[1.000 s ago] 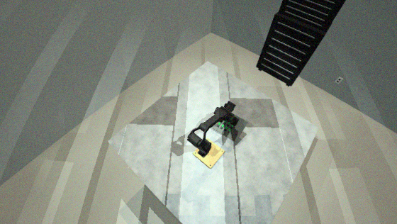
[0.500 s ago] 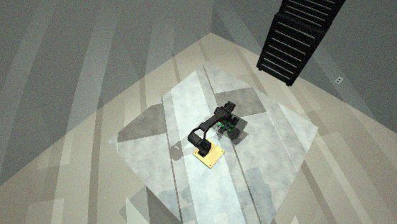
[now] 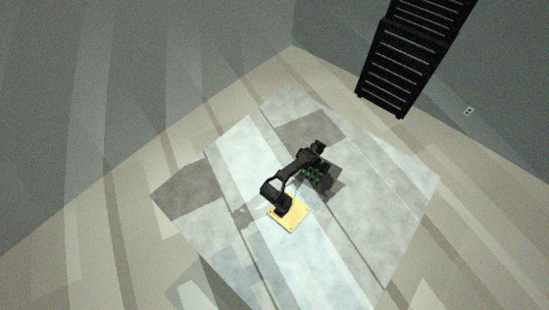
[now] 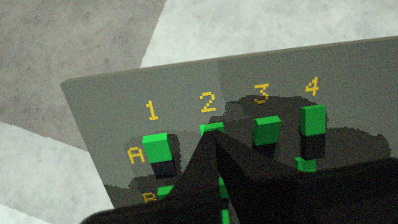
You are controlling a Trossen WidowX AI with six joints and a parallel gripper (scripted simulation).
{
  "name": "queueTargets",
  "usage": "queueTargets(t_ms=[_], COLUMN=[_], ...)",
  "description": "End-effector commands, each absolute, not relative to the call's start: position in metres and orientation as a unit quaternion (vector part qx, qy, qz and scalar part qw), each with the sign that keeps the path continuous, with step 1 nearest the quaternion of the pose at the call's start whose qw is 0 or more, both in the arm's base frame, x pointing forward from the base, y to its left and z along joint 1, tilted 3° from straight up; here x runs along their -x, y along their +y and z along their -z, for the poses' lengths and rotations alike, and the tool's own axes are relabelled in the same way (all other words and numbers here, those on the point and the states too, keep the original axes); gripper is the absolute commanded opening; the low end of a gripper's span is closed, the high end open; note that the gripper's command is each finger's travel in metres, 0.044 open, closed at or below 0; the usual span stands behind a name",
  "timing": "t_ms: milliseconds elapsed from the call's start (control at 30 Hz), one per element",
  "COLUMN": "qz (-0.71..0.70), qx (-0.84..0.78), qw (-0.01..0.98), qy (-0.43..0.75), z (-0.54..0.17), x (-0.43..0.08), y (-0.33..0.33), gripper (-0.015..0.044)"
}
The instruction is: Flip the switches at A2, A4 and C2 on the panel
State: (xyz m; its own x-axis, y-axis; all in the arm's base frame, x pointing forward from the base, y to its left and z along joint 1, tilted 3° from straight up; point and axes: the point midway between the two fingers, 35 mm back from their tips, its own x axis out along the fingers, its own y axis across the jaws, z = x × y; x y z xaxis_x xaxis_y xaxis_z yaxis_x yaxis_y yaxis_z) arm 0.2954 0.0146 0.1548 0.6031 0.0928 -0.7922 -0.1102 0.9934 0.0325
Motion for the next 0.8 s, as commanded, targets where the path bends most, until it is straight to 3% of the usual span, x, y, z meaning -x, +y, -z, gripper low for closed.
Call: queueTargets(t_ms=[0,333,500,767], qz=[-0.053,-0.057,-0.054,-0.053], qx=[0.01,0.01,0.009,0.01], qw=[0.895,0.895,0.899,0.899], qy=[0.443,0.442,0.434,0.435], z=[-0.153,-0.156,-0.2,-0.201], x=[-0.295,-0.295,-0.257,-0.255], y=[0.014,0.014,0.008,0.003], gripper=[0.0,0.0,0.0,0.0])
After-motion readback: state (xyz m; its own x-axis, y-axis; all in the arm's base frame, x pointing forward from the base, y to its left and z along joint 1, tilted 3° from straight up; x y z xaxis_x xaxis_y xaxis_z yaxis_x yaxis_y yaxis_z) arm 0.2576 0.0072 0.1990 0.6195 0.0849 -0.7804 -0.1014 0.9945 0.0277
